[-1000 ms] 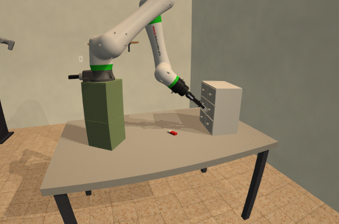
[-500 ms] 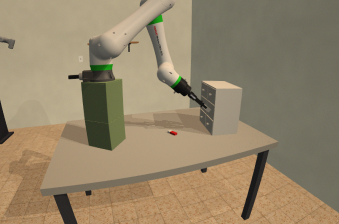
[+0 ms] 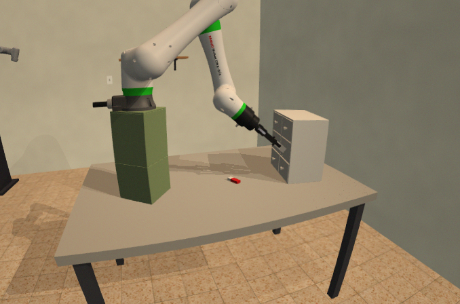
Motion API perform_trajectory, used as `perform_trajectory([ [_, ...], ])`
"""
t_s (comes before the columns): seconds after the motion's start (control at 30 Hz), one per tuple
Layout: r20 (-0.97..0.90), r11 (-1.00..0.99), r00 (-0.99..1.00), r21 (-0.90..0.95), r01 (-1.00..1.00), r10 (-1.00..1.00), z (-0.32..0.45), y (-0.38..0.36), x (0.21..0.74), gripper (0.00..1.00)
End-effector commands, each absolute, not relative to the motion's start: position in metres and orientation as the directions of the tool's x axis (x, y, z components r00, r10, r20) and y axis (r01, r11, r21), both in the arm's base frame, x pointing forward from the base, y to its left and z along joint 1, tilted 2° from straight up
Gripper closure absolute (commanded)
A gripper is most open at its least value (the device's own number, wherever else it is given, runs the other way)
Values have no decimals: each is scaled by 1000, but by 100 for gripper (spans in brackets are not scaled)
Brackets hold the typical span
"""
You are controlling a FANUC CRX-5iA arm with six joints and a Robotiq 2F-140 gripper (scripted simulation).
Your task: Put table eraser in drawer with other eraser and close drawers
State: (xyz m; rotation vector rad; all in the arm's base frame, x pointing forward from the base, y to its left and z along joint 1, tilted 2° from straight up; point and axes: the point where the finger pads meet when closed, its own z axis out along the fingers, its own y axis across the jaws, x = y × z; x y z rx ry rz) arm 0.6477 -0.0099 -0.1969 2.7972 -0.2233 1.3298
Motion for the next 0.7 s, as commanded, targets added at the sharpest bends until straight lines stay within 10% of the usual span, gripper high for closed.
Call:
perform_trajectory([
  [0.0,774,-989,623,-29,-145,-114,-197,-10,648,80],
  [0.67,774,-989,623,-29,-145,-114,-197,-10,648,92],
])
